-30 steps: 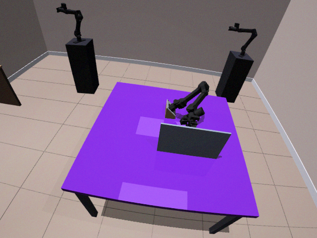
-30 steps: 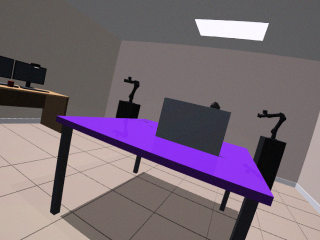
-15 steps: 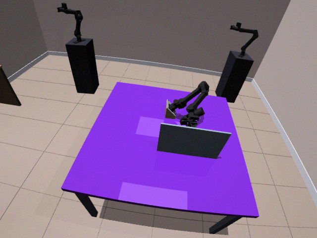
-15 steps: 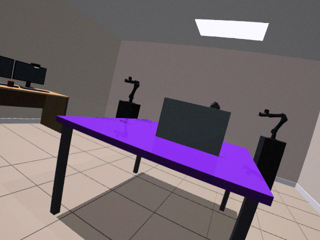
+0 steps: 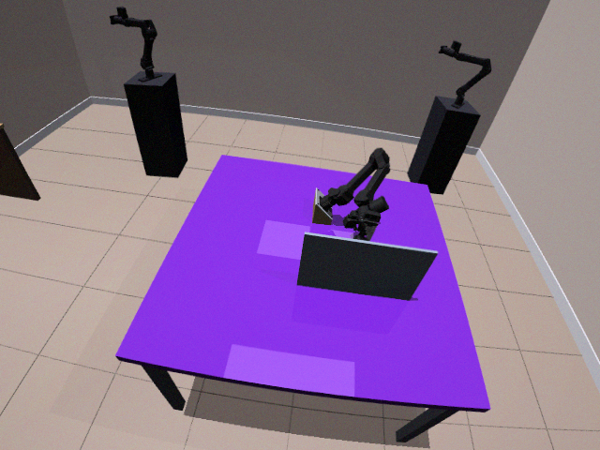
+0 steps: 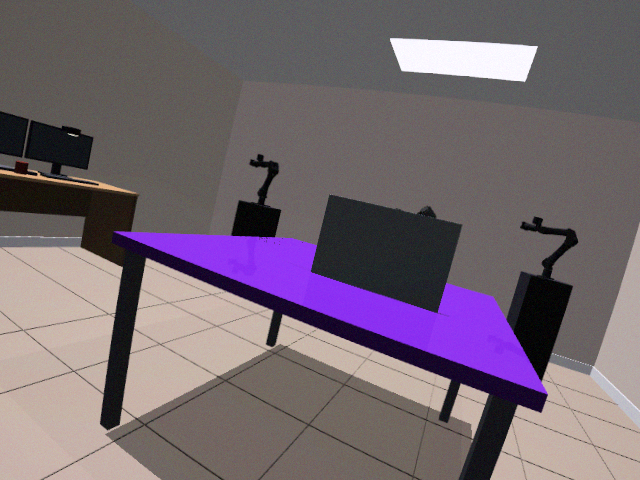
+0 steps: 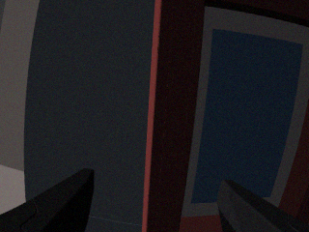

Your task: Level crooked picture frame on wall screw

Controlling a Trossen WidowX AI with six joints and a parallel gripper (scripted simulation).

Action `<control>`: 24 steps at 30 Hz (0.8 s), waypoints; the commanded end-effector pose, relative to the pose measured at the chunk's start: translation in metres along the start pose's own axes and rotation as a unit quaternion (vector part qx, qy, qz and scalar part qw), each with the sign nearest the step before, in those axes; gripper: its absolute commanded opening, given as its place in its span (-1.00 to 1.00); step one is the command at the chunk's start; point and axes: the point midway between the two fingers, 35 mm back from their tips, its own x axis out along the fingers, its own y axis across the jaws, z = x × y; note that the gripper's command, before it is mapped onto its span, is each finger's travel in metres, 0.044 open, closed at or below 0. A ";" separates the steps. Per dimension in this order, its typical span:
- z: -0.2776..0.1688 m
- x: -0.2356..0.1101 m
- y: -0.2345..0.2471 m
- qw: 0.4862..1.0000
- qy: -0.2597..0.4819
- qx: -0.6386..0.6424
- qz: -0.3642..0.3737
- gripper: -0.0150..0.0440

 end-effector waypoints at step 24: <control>-0.003 -0.132 0.031 0.996 -0.007 -0.084 0.003 0.39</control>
